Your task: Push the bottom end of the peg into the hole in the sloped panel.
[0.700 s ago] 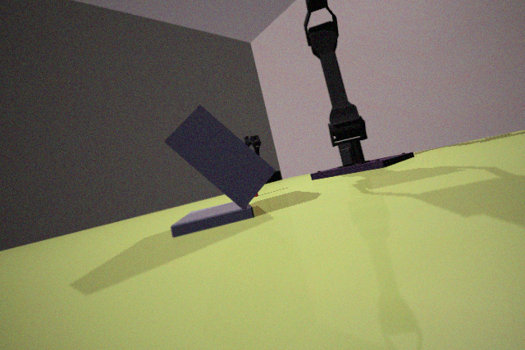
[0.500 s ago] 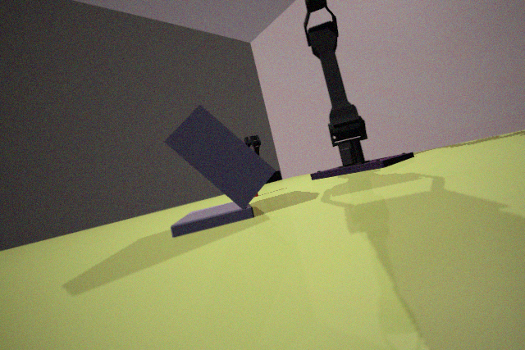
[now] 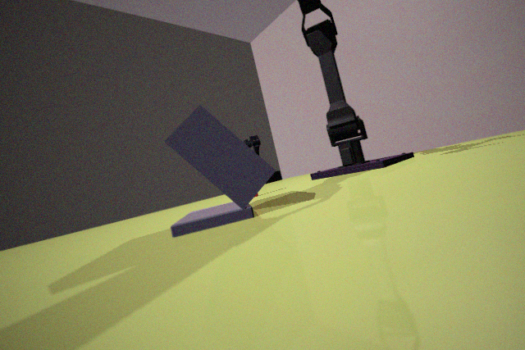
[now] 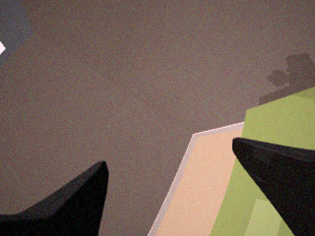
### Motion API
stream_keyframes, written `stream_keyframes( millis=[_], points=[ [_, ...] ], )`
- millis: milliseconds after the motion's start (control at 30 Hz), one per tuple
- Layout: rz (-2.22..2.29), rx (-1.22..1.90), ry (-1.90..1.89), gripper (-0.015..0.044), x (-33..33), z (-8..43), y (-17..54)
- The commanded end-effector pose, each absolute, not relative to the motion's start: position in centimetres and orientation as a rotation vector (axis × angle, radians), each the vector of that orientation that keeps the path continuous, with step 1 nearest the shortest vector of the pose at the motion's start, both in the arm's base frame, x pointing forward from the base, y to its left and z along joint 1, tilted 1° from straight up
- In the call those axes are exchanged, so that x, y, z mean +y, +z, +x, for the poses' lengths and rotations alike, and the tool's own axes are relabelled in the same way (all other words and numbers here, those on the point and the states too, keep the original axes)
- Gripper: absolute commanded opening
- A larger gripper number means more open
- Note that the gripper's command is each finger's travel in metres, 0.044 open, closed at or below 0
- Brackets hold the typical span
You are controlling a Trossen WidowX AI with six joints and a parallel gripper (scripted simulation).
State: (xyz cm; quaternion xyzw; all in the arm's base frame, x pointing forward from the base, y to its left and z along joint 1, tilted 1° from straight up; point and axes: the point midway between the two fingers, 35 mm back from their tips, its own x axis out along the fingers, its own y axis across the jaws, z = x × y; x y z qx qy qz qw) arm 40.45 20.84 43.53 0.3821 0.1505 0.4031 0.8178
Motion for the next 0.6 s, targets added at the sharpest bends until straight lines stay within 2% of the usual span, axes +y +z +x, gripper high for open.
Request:
stream_keyframes(
  millis=[0, 567],
  points=[
    [0.884, 0.383, 0.753, 0.0440, 19.0, 41.8, 41.7],
    [1.184, 0.595, 0.233, 0.0440, 8.7, 45.2, 32.9]
  ],
)
